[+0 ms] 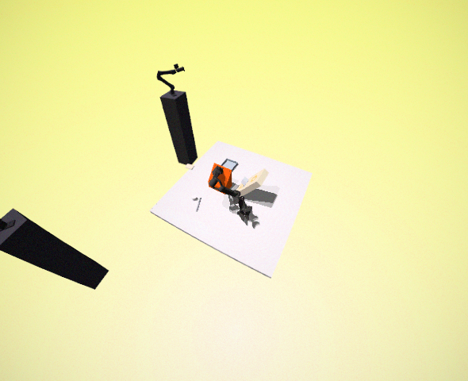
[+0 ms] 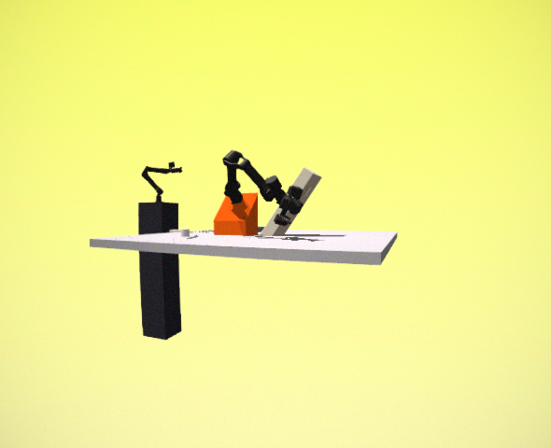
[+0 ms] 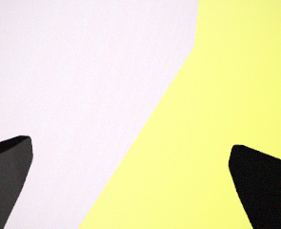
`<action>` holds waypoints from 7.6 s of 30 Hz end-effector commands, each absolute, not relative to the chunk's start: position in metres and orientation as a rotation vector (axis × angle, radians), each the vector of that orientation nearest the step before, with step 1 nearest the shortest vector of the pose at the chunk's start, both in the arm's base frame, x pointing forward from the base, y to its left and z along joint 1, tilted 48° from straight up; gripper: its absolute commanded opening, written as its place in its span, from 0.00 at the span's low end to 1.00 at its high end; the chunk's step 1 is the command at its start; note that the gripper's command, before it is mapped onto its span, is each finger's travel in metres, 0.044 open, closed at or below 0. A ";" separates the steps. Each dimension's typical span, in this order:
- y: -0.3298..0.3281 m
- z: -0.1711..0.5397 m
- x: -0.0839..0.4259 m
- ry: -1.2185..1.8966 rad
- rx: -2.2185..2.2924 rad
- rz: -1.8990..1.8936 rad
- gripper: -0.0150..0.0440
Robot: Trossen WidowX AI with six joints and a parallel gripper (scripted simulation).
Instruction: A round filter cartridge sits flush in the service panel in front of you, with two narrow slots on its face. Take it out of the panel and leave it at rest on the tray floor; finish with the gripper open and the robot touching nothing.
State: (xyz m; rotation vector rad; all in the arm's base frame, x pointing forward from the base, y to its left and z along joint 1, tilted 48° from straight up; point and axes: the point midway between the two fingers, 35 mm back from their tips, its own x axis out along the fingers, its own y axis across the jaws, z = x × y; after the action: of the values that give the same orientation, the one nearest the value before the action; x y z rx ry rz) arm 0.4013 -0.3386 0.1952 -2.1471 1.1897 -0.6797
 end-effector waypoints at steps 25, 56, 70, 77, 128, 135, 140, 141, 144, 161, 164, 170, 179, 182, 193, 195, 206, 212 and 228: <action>-0.269 0.214 0.424 0.743 -1.502 -0.787 0.41; -0.111 0.257 0.447 0.168 -0.408 -0.640 0.41; 0.038 0.176 0.405 0.303 -0.024 -0.412 0.41; 0.048 0.105 0.340 0.400 0.104 -0.558 0.41; 0.014 0.058 0.346 0.386 0.137 -0.634 0.41; 0.014 0.058 0.346 0.386 0.137 -0.634 0.41; 0.014 0.058 0.346 0.386 0.137 -0.634 0.41; 0.014 0.058 0.346 0.386 0.137 -0.634 0.41; 0.014 0.059 0.347 0.386 0.137 -0.634 0.41; 0.015 0.061 0.348 0.386 0.137 -0.634 0.41; 0.015 0.061 0.348 0.386 0.137 -0.634 0.41; 0.013 0.059 0.350 0.386 0.137 -0.634 0.41; 0.013 0.059 0.350 0.386 0.137 -0.634 0.41; 0.013 0.059 0.350 0.386 0.137 -0.634 0.41; 0.013 0.058 0.349 0.386 0.137 -0.634 0.41; 0.013 0.058 0.349 0.386 0.137 -0.634 0.41; 0.012 0.057 0.349 0.386 0.137 -0.634 0.41; 0.012 0.057 0.349 0.386 0.137 -0.634 0.41; 0.008 0.054 0.354 0.385 0.137 -0.634 0.41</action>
State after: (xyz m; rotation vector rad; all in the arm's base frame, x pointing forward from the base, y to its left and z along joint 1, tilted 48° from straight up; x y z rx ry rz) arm 0.3515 0.0089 0.0560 0.1389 0.3817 -0.6393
